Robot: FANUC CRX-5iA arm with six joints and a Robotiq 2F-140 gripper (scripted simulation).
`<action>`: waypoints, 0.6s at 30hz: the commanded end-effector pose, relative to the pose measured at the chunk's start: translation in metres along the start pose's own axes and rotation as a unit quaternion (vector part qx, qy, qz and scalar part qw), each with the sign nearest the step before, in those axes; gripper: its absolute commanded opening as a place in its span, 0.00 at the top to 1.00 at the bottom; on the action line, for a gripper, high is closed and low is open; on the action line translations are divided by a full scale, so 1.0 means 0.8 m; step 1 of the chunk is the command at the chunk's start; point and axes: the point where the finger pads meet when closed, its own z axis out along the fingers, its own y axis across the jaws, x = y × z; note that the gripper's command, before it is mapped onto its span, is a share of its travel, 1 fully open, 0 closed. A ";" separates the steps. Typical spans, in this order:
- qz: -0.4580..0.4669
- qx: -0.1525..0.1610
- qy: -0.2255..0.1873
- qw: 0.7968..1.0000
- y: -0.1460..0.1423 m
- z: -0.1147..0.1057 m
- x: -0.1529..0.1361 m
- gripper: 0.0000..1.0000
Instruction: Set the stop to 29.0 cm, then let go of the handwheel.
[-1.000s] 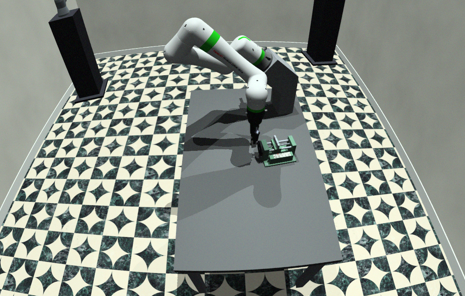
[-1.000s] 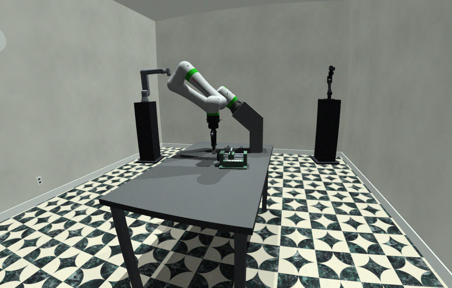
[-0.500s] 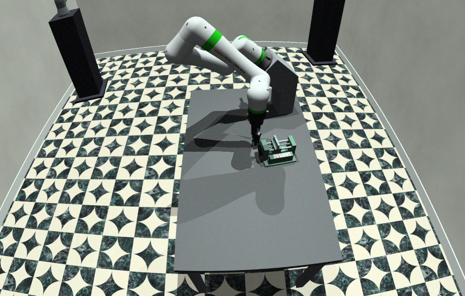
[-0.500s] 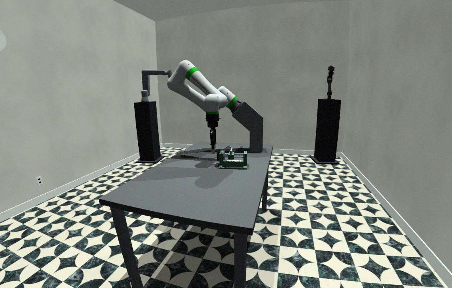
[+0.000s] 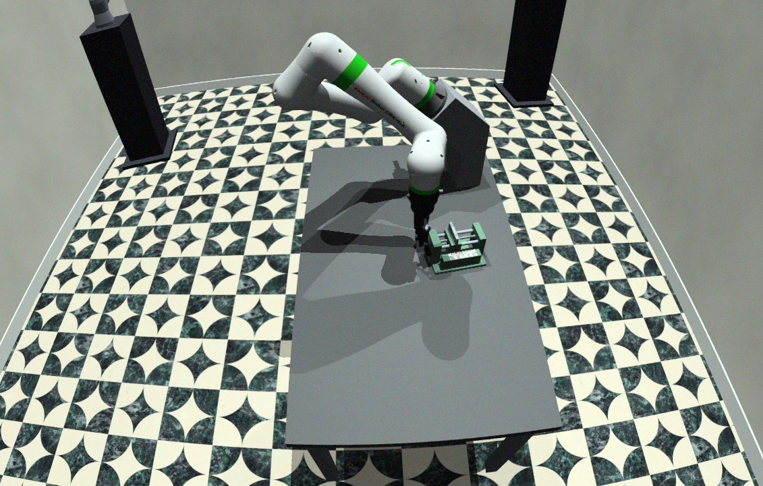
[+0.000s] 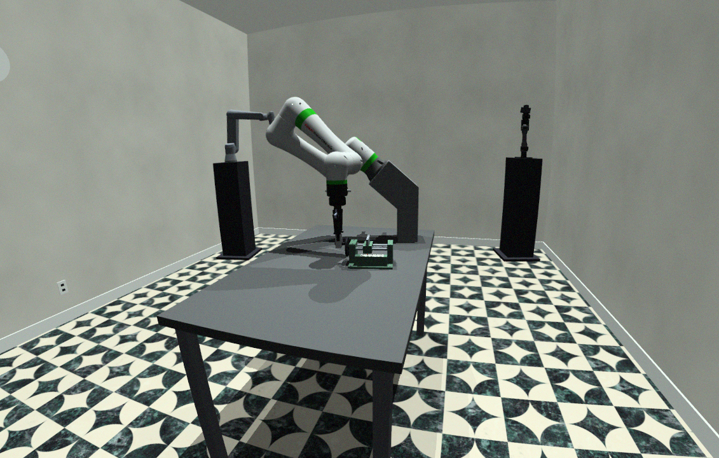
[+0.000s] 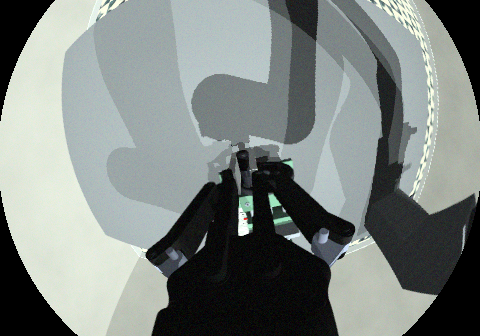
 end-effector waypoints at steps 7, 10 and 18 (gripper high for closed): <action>0.000 0.000 0.000 1.000 -0.010 0.017 0.000 0.96; 0.000 0.000 0.000 1.000 -0.011 0.024 0.000 0.96; 0.000 0.000 0.000 1.000 -0.009 0.038 0.000 0.96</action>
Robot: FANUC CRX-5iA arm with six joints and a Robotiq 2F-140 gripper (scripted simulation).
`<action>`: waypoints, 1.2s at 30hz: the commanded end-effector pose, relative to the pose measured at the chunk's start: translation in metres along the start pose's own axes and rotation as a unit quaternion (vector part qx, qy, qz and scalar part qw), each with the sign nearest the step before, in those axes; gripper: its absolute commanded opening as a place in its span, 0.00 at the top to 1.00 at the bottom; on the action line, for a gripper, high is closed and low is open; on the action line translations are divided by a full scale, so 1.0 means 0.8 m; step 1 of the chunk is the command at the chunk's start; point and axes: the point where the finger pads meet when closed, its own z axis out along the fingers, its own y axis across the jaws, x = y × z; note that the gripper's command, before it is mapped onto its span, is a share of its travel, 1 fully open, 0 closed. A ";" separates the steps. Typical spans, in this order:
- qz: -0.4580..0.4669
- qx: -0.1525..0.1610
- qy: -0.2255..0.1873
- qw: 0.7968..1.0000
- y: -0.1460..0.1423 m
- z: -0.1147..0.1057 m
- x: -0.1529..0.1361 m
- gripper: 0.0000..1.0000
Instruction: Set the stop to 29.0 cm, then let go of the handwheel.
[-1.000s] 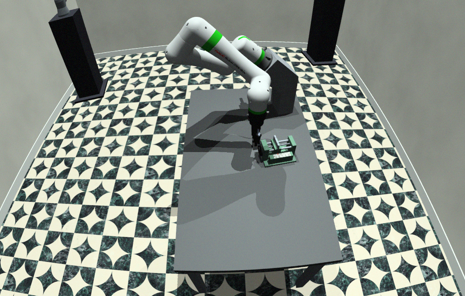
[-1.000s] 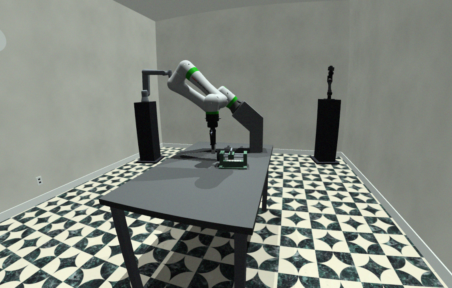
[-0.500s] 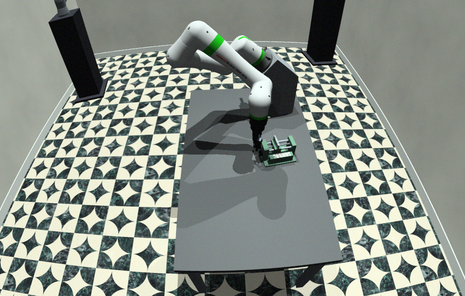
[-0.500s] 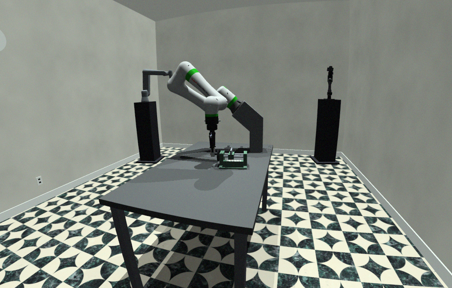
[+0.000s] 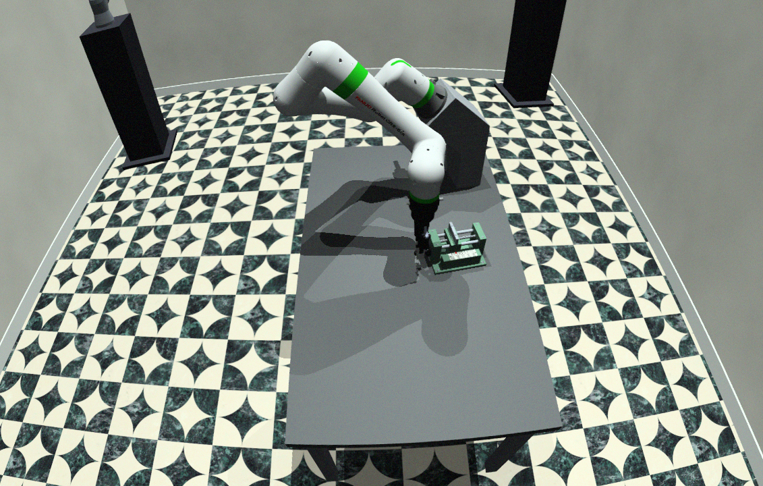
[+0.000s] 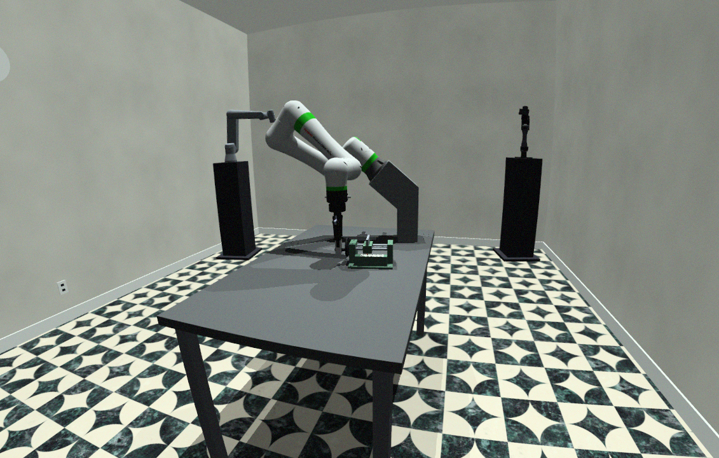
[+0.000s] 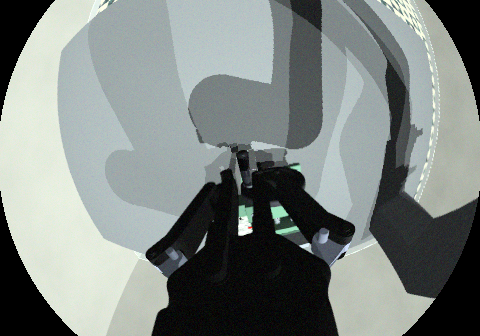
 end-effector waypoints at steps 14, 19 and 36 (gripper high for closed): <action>0.000 0.000 0.000 1.000 0.009 0.020 0.000 0.96; 0.000 0.000 0.000 1.000 0.012 0.024 0.000 0.96; 0.000 0.000 0.000 1.000 0.024 0.032 0.000 0.96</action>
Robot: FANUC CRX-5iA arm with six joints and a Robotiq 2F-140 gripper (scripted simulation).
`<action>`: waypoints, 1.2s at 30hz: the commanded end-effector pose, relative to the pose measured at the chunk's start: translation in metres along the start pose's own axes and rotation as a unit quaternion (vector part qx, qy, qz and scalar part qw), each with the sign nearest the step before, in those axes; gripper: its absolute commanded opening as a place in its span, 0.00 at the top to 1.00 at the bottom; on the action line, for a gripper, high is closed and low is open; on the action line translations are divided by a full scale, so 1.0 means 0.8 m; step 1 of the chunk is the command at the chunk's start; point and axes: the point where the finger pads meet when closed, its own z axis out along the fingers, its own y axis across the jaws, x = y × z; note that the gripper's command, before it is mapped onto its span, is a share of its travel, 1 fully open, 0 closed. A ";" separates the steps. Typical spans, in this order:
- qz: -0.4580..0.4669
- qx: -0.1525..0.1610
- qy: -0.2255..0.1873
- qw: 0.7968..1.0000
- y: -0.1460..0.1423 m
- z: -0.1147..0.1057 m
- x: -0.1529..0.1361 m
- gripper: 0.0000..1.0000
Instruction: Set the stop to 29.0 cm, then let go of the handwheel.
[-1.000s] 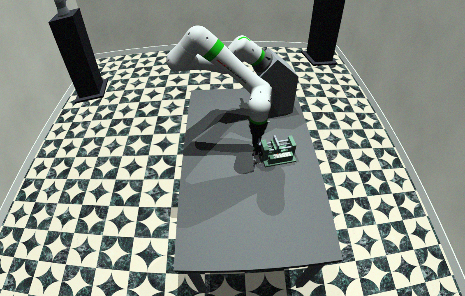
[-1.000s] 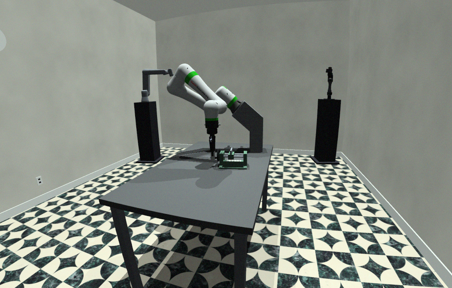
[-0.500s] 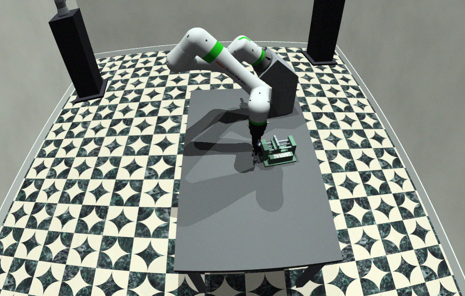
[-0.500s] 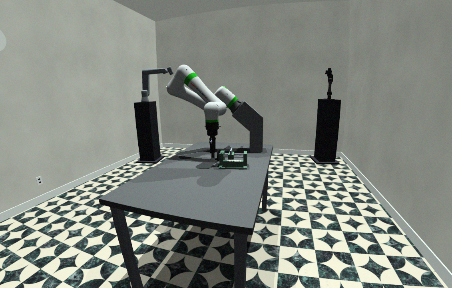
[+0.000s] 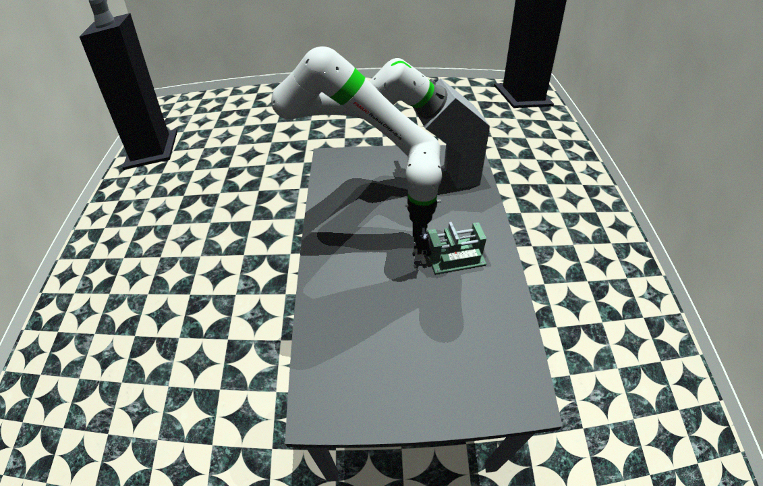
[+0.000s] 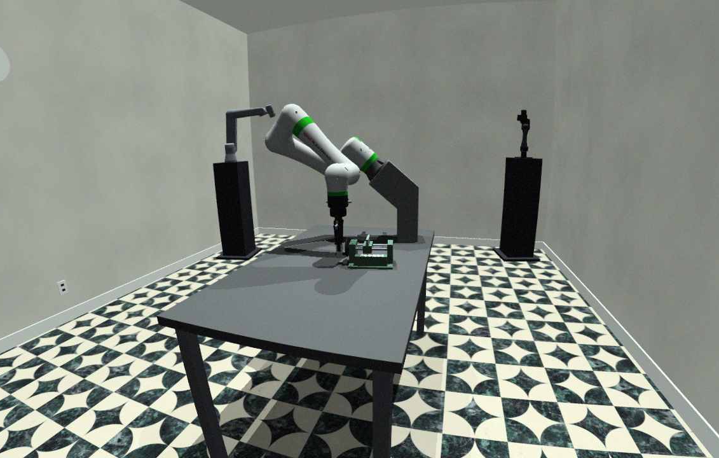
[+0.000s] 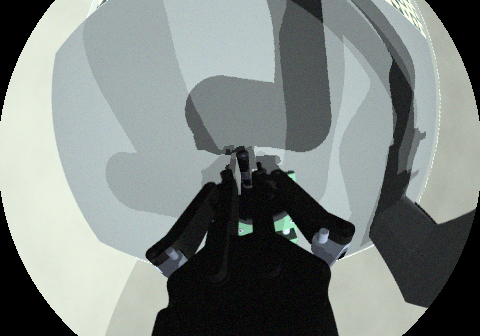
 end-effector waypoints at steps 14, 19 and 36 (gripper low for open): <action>0.000 0.000 0.000 1.000 0.010 0.003 0.000 0.96; 0.000 0.000 0.000 1.000 0.012 0.004 0.000 0.96; 0.000 0.000 0.000 1.000 0.017 0.004 0.000 0.96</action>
